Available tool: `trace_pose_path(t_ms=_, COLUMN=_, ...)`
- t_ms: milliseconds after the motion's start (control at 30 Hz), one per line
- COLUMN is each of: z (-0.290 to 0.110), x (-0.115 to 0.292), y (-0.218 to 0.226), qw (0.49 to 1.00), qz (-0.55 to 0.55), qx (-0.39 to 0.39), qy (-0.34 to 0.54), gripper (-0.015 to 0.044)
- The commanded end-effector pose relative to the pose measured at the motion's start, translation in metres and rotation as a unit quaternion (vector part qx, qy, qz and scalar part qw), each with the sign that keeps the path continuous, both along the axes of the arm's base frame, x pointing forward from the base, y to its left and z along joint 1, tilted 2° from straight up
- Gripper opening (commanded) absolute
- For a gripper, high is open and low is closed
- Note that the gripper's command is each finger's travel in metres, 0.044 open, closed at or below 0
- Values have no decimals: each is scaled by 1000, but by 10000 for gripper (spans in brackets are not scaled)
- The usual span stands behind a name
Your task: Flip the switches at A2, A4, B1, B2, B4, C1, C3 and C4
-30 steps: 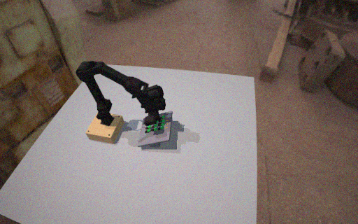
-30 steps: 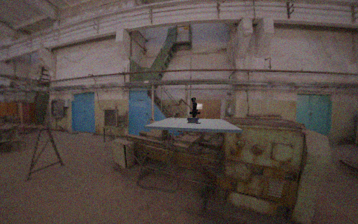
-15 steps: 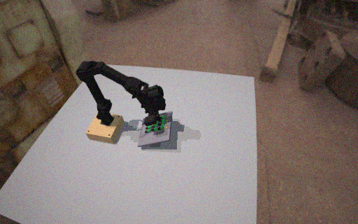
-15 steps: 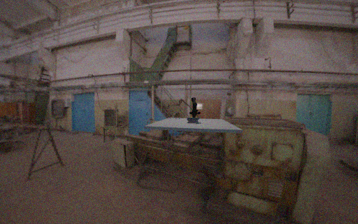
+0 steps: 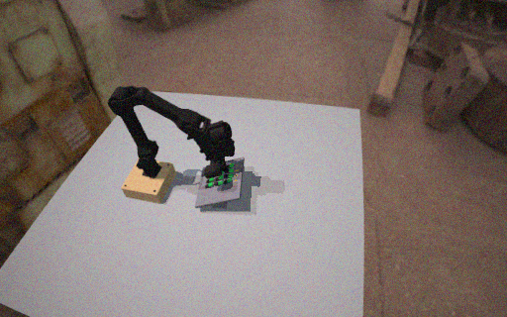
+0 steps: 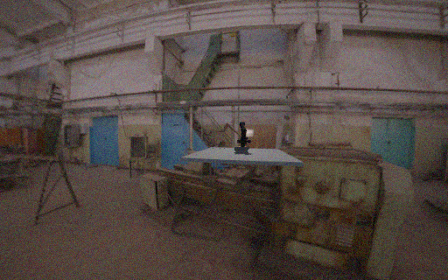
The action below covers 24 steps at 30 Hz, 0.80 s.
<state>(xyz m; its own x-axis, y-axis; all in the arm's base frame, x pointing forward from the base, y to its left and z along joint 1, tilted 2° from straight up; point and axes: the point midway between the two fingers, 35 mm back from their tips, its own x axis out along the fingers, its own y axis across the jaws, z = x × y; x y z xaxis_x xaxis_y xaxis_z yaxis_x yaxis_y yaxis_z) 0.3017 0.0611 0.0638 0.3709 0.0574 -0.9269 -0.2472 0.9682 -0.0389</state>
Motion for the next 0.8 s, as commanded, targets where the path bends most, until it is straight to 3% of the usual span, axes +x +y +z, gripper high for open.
trace_pose_path(t_ms=0, z=0, x=1, y=1, qw=1000, qz=0, qx=2, qy=-1, gripper=0)
trace_pose_path(t_ms=600, z=-3, x=2, y=1, qw=1000, qz=0, qx=2, qy=-1, gripper=0)
trace_pose_path(t_ms=767, z=48, x=-15, y=-2, qw=1000, qz=0, qx=-1, qy=10, gripper=0)
